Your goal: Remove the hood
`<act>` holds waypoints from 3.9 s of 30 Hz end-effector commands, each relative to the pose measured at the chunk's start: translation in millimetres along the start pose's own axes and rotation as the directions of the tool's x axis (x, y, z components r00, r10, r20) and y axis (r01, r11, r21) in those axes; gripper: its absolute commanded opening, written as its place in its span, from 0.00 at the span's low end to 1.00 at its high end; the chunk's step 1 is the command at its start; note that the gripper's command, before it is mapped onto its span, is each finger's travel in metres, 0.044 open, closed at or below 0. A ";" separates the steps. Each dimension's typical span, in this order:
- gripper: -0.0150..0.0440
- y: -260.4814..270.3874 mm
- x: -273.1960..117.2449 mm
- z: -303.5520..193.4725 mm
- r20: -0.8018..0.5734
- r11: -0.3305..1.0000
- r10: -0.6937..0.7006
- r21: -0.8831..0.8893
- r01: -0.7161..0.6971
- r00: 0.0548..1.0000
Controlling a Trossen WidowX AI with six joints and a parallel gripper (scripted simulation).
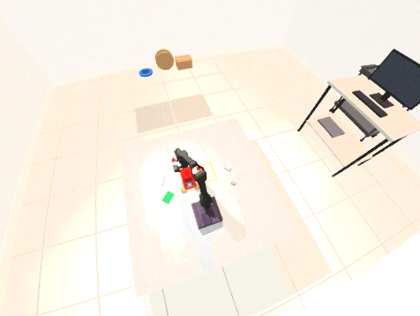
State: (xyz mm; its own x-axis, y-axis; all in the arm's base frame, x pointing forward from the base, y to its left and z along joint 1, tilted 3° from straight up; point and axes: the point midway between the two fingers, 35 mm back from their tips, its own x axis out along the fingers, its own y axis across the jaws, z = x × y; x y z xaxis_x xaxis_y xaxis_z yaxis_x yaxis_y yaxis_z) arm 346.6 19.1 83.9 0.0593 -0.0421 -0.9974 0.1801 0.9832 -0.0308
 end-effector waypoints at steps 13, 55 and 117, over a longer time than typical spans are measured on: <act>1.00 -1.5 11.9 -1.6 -0.006 1.000 -0.007 -0.006 0.007 1.000; 1.00 -3.1 36.0 -1.9 -0.006 1.000 -0.007 -0.006 0.007 1.000; 0.79 -2.3 55.7 -0.5 -0.002 1.000 -0.001 0.000 0.001 1.000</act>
State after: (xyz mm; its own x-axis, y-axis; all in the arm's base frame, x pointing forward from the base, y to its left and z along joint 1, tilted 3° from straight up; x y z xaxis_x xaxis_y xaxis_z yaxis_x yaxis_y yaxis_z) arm 348.6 14.6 28.3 0.0559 -0.0429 -0.9975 0.1801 0.9831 -0.0322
